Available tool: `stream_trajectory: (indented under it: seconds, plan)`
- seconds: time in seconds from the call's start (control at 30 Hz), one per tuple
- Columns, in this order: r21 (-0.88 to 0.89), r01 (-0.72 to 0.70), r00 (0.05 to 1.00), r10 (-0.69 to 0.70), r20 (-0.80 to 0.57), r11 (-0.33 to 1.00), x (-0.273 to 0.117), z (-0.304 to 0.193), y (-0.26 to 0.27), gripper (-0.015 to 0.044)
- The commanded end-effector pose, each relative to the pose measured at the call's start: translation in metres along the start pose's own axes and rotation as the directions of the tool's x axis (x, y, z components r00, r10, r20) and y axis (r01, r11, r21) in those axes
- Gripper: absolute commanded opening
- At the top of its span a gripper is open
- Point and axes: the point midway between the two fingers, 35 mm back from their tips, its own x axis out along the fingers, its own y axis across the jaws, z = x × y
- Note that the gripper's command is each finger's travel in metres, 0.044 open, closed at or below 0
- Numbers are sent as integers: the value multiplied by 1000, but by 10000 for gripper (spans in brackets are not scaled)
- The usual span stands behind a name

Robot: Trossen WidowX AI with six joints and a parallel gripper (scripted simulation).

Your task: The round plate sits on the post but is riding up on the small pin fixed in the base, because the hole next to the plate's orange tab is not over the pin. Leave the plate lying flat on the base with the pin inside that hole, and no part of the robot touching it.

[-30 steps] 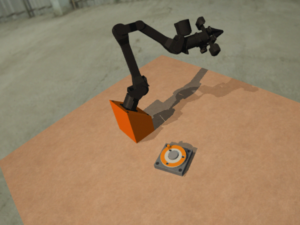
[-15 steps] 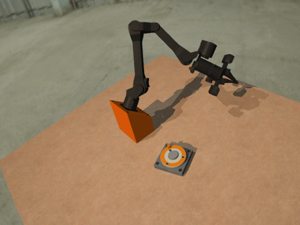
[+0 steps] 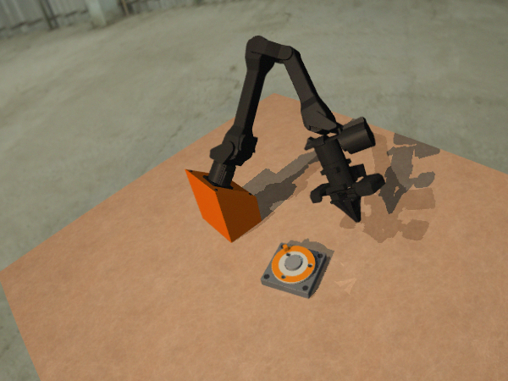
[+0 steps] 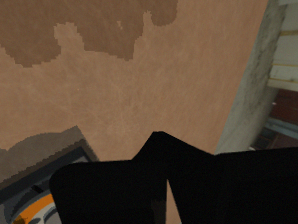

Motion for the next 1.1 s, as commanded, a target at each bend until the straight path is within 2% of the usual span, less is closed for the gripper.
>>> stream_trajectory:
  seconds: [0.0,0.1,0.2,0.27,0.37,0.4,0.83,1.07]
  plan:
    - [325,-129,986,156,-59,937,3,-49,26,0]
    - [626,-190,953,296,-70,757,-1,-93,55,0]
    - [869,-191,906,422,-23,456,-12,-125,86,0]
    - [911,-183,895,447,-2,369,-16,-130,93,0]
    - [992,-122,850,515,112,-14,-33,-143,119,0]
    - [990,-107,842,522,137,-87,-36,-144,123,0]
    - [989,-101,840,523,145,-111,-37,-143,125,0]
    - [989,-101,840,523,145,-112,-10,-139,140,0]
